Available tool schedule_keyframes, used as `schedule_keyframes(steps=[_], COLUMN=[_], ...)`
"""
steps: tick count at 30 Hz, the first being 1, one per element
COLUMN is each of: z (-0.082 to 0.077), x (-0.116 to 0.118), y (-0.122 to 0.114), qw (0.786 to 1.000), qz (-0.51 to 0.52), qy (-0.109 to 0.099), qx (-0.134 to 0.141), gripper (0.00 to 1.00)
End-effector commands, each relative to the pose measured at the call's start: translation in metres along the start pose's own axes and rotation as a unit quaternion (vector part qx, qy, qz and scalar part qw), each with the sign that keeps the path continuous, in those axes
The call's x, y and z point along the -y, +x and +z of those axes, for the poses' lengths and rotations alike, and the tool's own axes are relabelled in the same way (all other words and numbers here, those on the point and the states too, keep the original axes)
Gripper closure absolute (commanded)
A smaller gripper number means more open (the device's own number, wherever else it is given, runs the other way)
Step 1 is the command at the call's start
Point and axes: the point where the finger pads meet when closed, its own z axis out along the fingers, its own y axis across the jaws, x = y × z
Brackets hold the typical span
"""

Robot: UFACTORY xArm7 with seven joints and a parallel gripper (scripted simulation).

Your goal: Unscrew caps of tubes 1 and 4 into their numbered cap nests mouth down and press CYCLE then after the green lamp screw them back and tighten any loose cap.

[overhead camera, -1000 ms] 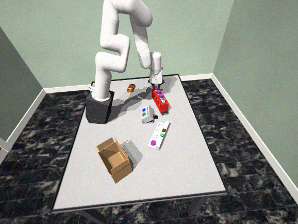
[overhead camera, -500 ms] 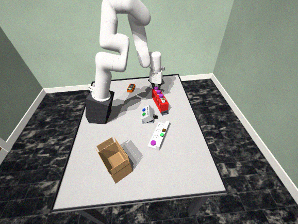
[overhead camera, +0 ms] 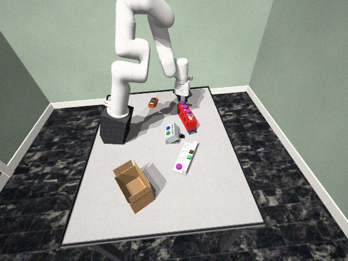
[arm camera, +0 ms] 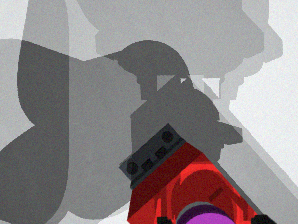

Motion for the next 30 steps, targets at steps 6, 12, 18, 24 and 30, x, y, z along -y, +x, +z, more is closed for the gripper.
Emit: schedule_keyframes(steps=[6,12,18,24,30], z=[-0.027,-0.034,-0.034,-0.034,-0.034], x=[0.0,0.0,0.0,-0.013,-0.022], y=[0.001,0.001,0.001,-0.038,-0.065], qw=[1.0,1.0,1.0,0.982,0.945], qz=[0.0,0.0,0.0,-0.189,-0.327], qy=[-0.001,-0.002,-0.002,-0.001,-0.001], qx=[0.004,0.004,0.004,0.004,0.006], gripper=[0.54,0.54,0.54,0.54,0.54])
